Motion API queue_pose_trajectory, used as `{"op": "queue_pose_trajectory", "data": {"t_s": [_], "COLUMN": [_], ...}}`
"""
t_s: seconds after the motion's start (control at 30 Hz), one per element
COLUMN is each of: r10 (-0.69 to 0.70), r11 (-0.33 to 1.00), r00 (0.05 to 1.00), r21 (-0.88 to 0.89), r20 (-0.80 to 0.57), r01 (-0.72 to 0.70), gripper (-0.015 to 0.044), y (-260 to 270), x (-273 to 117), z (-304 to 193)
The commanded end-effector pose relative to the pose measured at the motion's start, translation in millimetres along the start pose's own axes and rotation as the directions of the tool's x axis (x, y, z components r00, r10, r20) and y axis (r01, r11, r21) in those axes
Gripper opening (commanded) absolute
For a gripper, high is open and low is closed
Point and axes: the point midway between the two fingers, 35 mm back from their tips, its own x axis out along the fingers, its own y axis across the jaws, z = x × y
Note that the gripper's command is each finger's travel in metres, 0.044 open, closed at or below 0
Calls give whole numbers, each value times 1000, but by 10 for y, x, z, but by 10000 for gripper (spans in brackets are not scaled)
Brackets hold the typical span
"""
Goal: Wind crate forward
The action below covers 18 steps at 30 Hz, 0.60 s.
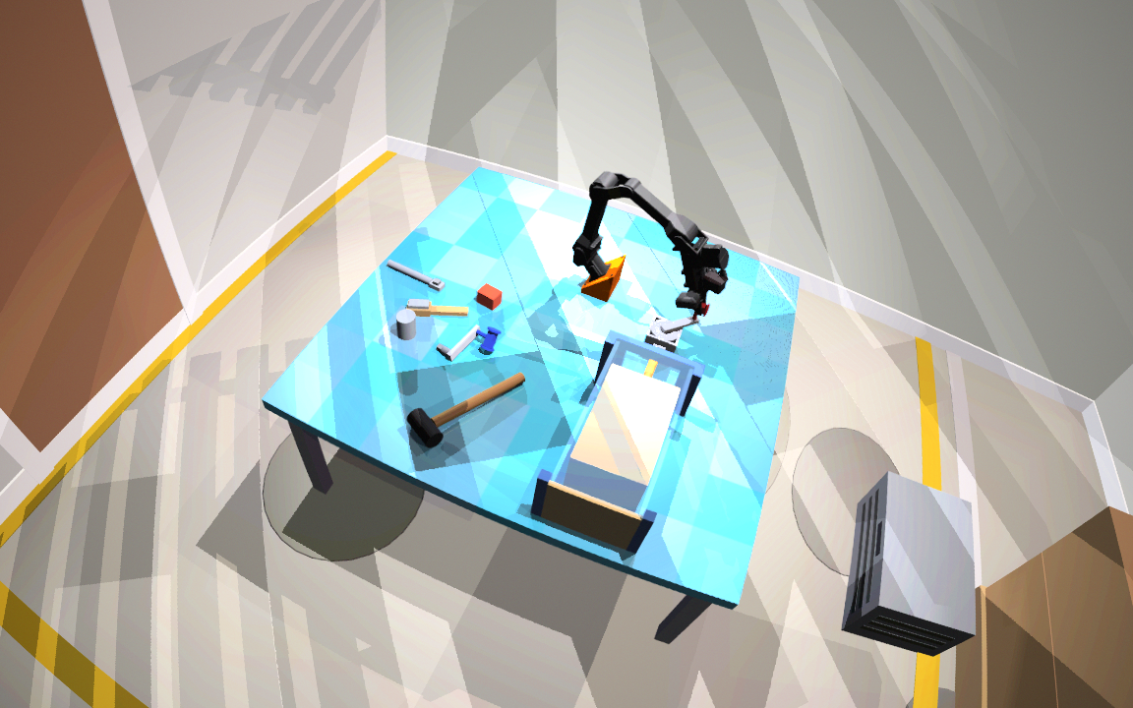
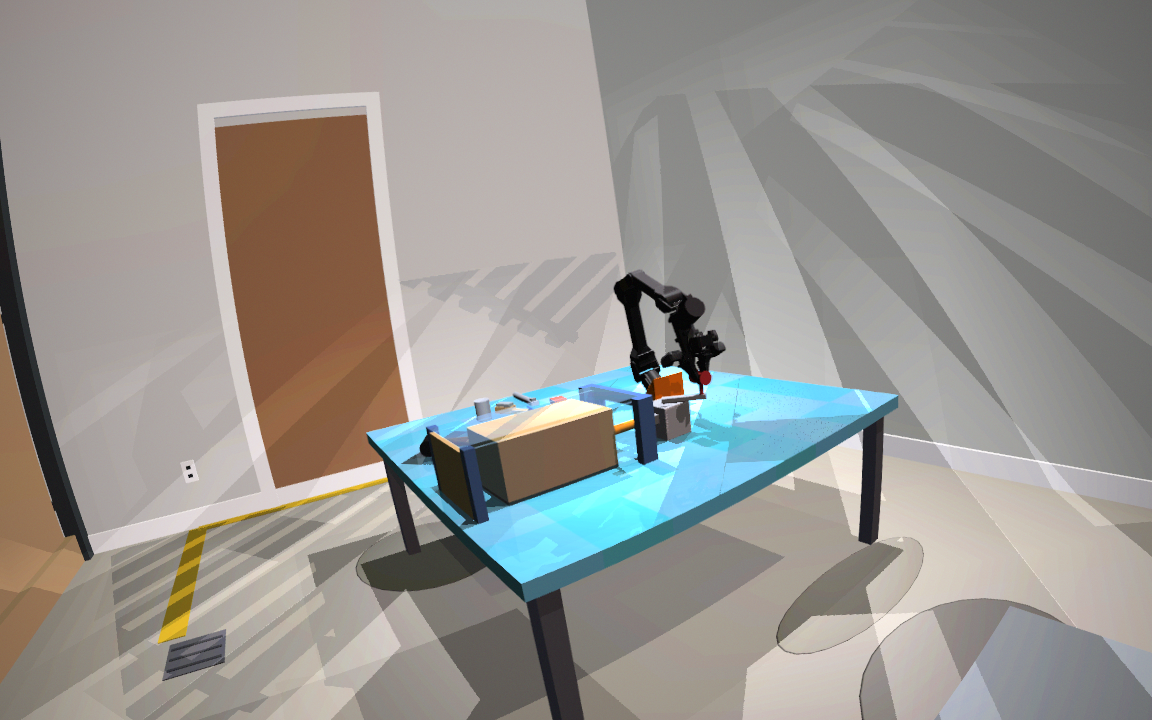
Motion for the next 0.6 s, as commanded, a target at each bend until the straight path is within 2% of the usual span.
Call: {"op": "queue_pose_trajectory", "data": {"t_s": [0.0, 0.57], "r10": [13, 13], "r11": [1000, 1000], "r00": [1000, 999], "r21": [-8, -8], "r20": [-27, -29], "r01": [-13, -13], "gripper": [0, 0], "y": [76, 135], "x": [-26, -108], "z": [-132, -304]}}
